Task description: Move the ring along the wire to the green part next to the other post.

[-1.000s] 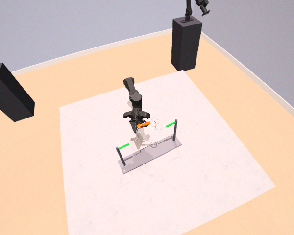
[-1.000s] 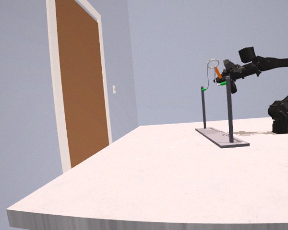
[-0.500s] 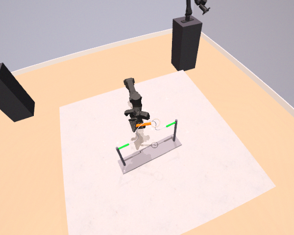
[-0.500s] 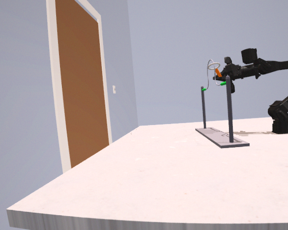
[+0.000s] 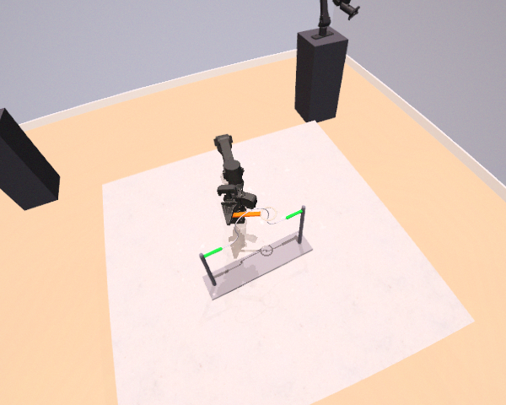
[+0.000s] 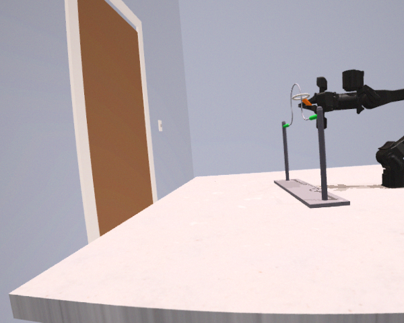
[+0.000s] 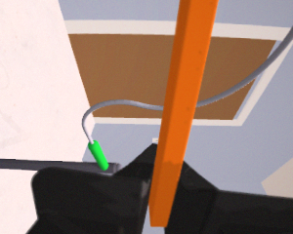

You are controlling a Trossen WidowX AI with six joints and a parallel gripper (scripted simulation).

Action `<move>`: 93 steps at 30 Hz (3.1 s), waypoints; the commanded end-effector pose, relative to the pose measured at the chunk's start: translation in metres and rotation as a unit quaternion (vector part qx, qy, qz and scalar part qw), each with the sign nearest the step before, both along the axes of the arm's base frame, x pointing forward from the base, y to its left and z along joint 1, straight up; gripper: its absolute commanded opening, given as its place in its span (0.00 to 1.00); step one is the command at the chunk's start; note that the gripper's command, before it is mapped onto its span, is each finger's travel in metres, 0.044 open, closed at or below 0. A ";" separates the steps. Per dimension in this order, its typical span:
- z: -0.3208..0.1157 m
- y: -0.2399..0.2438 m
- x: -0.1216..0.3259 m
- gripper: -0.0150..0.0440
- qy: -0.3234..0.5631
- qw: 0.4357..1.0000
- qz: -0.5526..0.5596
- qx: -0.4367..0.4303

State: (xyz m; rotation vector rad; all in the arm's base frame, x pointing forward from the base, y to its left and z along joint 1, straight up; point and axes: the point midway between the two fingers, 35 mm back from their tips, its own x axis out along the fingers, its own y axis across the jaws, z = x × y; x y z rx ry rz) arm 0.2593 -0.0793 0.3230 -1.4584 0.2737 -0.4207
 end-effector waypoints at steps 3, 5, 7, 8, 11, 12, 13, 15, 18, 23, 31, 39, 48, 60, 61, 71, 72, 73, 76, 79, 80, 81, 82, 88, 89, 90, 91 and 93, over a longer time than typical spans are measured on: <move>0.006 0.000 -0.001 0.00 -0.008 0.999 0.001 -0.043; 0.007 0.000 -0.001 0.00 -0.009 0.998 0.001 -0.057; 0.008 0.000 -0.001 0.00 -0.011 0.997 0.001 -0.070; 0.009 0.000 -0.001 0.00 -0.011 0.997 0.001 -0.077; 0.011 0.000 -0.001 0.00 -0.014 0.995 0.001 -0.099; 0.011 0.000 -0.001 0.00 -0.014 0.994 0.000 -0.105; 0.011 0.000 -0.001 0.00 -0.015 0.994 0.000 -0.109; 0.011 0.000 -0.001 0.00 -0.016 0.993 0.000 -0.116; 0.011 0.000 -0.001 0.00 -0.016 0.993 0.000 -0.121; 0.006 -0.002 -0.001 0.00 -0.017 0.991 0.000 -0.130; -0.008 -0.005 0.000 0.00 -0.014 0.995 0.000 -0.103; -0.029 -0.006 0.000 0.00 -0.008 0.999 0.001 -0.045; -0.061 -0.003 0.000 0.00 0.003 0.999 0.002 0.052; -0.104 0.013 -0.001 0.00 0.019 0.980 0.004 0.198; -0.108 0.015 -0.001 0.00 0.020 0.977 0.004 0.211; -0.139 0.039 -0.003 0.00 0.034 0.943 0.005 0.331; -0.142 0.042 -0.003 0.00 0.035 0.939 0.006 0.343; -0.144 0.044 -0.002 0.00 0.034 0.935 0.010 0.353; -0.154 0.052 0.002 0.00 0.026 0.921 0.030 0.388; -0.162 0.062 0.005 0.00 0.022 0.905 0.042 0.423; -0.165 0.065 0.005 0.00 0.023 0.900 0.042 0.434; -0.167 0.068 0.004 0.00 0.023 0.894 0.043 0.445; -0.169 0.072 0.004 0.00 0.024 0.888 0.043 0.456; -0.179 0.093 0.002 0.00 0.028 0.854 0.042 0.517; -0.180 0.096 0.002 0.00 0.029 0.849 0.042 0.526; -0.181 0.099 0.001 0.00 0.029 0.843 0.042 0.535; -0.182 0.103 0.001 0.00 0.030 0.837 0.041 0.544; -0.184 0.109 0.000 0.00 0.031 0.826 0.041 0.561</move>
